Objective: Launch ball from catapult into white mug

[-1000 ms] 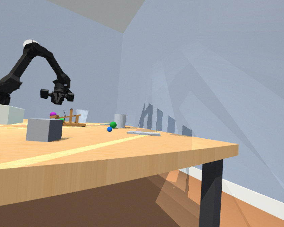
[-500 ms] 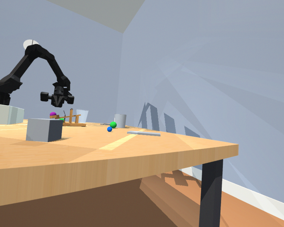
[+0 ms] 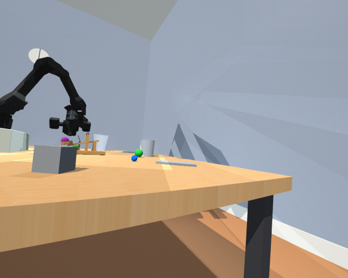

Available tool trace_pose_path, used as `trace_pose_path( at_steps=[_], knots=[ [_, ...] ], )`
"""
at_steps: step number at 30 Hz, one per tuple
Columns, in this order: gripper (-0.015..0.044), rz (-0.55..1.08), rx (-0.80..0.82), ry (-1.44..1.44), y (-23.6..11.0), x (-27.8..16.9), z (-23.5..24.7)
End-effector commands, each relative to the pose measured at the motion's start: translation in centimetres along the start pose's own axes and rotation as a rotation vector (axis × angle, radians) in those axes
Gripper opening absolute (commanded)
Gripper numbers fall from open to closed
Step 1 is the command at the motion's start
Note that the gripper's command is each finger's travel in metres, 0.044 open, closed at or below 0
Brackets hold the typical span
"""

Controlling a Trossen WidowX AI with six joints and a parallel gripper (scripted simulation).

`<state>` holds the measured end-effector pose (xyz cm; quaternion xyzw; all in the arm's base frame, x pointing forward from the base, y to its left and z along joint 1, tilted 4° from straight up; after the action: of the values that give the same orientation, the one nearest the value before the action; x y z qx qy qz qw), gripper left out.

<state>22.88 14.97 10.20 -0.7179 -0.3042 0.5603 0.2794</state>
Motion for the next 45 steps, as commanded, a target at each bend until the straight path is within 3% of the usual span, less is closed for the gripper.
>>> trace_pose_path(
  at_steps=[1,38,43,45],
  knots=[
    [0.0000,0.014,0.004,-0.015,0.8,0.5,0.3],
    [0.0000,0.014,0.004,-0.015,6.2,4.9,1.7],
    [0.0000,0.014,0.004,-0.015,5.9,4.8,1.7],
    [0.0000,0.009,0.002,-0.012,3.8,4.5,1.2]
  ],
)
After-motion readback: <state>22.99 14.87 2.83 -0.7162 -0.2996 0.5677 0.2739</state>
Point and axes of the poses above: the point midway between the two fingers, 35 mm back from their tips, its own y axis out along the fingers, its own z axis across the jaws, x = y × z, the point moved 8 cm from there along -y, back along the fingers, and after that the axes turned 11 degrees about y, right-handed, at the moved point
